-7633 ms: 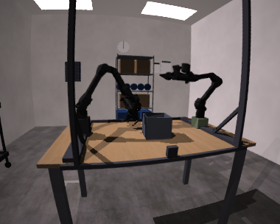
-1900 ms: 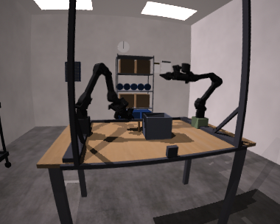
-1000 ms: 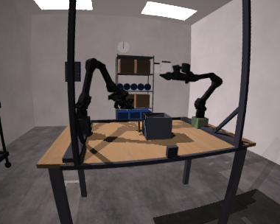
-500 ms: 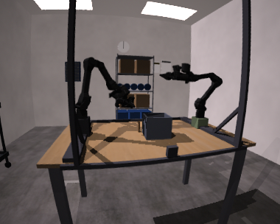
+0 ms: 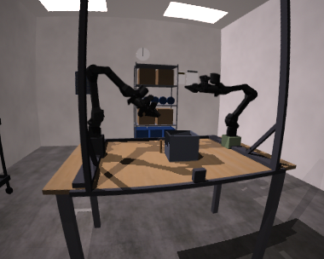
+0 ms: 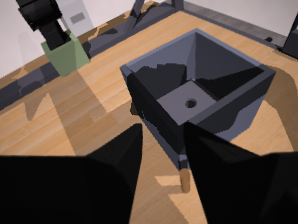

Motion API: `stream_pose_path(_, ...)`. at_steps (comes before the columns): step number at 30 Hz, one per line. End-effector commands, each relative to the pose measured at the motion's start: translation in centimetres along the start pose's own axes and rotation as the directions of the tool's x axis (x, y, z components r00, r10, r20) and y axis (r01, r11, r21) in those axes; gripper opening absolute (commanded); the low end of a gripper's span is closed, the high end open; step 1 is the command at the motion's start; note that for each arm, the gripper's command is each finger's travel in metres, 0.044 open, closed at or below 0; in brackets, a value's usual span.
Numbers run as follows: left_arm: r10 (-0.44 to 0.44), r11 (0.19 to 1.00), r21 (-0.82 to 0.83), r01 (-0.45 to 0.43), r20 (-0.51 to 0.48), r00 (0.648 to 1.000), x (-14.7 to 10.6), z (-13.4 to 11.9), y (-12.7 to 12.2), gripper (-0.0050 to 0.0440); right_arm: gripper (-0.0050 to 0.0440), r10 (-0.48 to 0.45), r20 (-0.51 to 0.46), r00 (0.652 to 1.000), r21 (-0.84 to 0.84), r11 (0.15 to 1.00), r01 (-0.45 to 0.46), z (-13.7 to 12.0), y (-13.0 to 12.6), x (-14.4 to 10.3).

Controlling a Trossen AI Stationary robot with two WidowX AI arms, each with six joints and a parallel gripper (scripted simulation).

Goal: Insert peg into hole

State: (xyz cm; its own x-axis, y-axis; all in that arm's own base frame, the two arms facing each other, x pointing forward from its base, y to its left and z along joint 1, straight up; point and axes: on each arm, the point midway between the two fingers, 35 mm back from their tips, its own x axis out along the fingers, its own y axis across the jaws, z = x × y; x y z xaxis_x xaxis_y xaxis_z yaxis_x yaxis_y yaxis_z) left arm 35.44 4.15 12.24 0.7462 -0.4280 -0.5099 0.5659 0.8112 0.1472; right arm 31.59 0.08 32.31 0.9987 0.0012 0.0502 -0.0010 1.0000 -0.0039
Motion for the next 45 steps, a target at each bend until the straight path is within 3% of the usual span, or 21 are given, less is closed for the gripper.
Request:
stream_pose_path(1,0.150,0.989,-0.005,-0.150,0.016,0.989,-1.1,3.7,0.0,0.0125,0.0440,0.003,-0.010,1.000,0.007,1.000,-0.003,-0.4,0.0,0.1)
stream_pose_path(6,0.296,0.955,-0.062,-0.291,0.092,0.951,-2.9,7.8,-0.4,0.0125,0.0440,0.002,-0.010,1.000,0.007,1.000,-0.002,-0.4,-0.1,0.1)
stream_pose_path(9,0.286,0.957,-0.066,-0.282,0.067,0.956,-2.4,7.0,-0.2,0.0125,0.0440,0.001,-0.006,1.000,0.003,1.000,-0.001,-0.3,0.0,0.0)
stream_pose_path(11,0.325,0.945,-0.079,-0.317,0.115,0.939,-3.4,8.7,-0.5,0.0125,0.0440,0.002,-0.010,1.000,0.005,1.000,-0.002,-0.4,0.0,0.1)
stream_pose_path(17,0.489,0.868,-0.251,-0.428,0.284,0.825,-7.7,14.4,-1.7,0.0125,0.0440,0.002,-0.006,1.000,0.009,1.000,-0.002,-0.2,-0.1,0.0)
stream_pose_path(18,0.477,0.874,-0.235,-0.426,0.242,0.845,-6.7,13.3,-1.3,0.0125,0.0440,0.003,-0.004,1.000,0.006,1.000,-0.003,-0.2,-0.1,-0.1)
stream_pose_path(20,0.497,0.863,-0.264,-0.431,0.295,0.816,-8.0,14.7,-1.8,0.0125,0.0440,0.002,-0.004,1.000,0.008,1.000,-0.002,-0.2,-0.1,-0.1)
stream_pose_path(23,0.559,0.821,-0.380,-0.426,0.385,0.734,-10.9,16.9,-2.8,0.0125,0.0440,0.002,-0.002,1.000,0.010,1.000,-0.002,-0.1,-0.1,-0.1)
stream_pose_path(25,0.559,0.821,-0.380,-0.426,0.385,0.734,-10.9,16.9,-2.8,0.0125,0.0440,0.002,-0.002,1.000,0.010,1.000,-0.002,-0.1,-0.1,-0.1)
stream_pose_path(28,0.586,0.799,-0.432,-0.418,0.403,0.703,-11.7,17.4,-2.9,0.0125,0.0440,0.004,0.001,1.000,0.006,1.000,-0.004,-0.1,0.0,-0.2)
stream_pose_path(33,0.571,0.812,-0.396,-0.429,0.386,0.724,-11.1,17.0,-2.9,0.0125,0.0440,0.002,0.004,1.000,0.007,1.000,-0.002,0.1,-0.1,-0.2)
stream_pose_path(38,0.579,0.810,-0.394,-0.434,0.417,0.701,-12.2,18.3,-2.6,0.0125,0.0440,0.001,0.003,1.000,0.007,1.000,-0.001,0.0,-0.1,-0.2)
stream_pose_path(42,0.578,0.810,-0.394,-0.434,0.418,0.701,-12.2,18.3,-2.7,0.0125,0.0440,0.001,0.003,1.000,0.007,1.000,-0.001,0.0,-0.1,-0.2)
stream_pose_path(45,0.562,0.820,-0.347,-0.455,0.336,0.756,-10.0,17.5,-1.8,0.0125,0.0440,0.001,0.003,1.000,0.007,1.000,-0.001,0.0,-0.1,-0.2)
